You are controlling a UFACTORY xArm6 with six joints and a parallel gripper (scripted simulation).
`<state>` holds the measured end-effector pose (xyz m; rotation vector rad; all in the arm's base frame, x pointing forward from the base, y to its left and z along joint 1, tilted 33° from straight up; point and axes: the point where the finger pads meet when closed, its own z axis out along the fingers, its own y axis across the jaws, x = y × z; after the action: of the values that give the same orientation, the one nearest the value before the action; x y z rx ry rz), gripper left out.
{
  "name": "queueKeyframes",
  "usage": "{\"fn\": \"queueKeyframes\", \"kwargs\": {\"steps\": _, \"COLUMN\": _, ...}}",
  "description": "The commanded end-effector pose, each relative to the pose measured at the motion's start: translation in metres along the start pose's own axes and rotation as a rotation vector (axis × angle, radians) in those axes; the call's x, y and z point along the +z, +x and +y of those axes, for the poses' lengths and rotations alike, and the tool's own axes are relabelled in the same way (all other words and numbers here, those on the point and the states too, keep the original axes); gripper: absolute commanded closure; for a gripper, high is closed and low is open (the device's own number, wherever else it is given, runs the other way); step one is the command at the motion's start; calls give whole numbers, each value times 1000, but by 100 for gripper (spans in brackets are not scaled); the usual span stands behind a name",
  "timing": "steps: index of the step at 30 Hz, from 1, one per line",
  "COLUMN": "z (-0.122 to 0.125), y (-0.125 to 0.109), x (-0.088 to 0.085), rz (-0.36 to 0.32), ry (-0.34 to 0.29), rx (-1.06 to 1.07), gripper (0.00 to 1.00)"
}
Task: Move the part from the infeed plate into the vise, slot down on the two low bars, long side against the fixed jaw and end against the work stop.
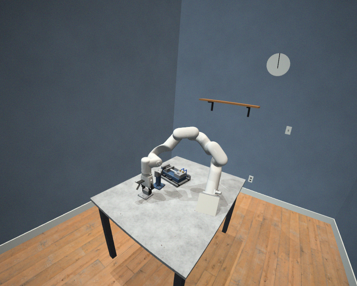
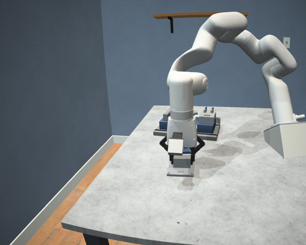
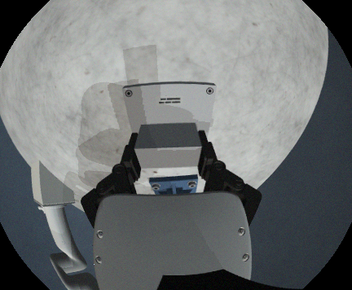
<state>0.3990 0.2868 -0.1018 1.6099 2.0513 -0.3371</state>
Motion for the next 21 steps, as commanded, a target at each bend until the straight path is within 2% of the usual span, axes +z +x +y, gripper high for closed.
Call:
{"fn": "queueKeyframes", "kwargs": {"steps": 1, "z": 2, "y": 1, "x": -5, "rz": 4, "ry": -5, "rx": 2, "gripper": 100}}
{"fn": "queueKeyframes", "kwargs": {"steps": 12, "z": 2, "y": 1, "x": -19, "rz": 4, "ry": -5, "rx": 2, "gripper": 100}}
{"fn": "queueKeyframes", "kwargs": {"steps": 21, "z": 2, "y": 1, "x": -48, "rz": 4, "ry": -5, "rx": 2, "gripper": 100}}
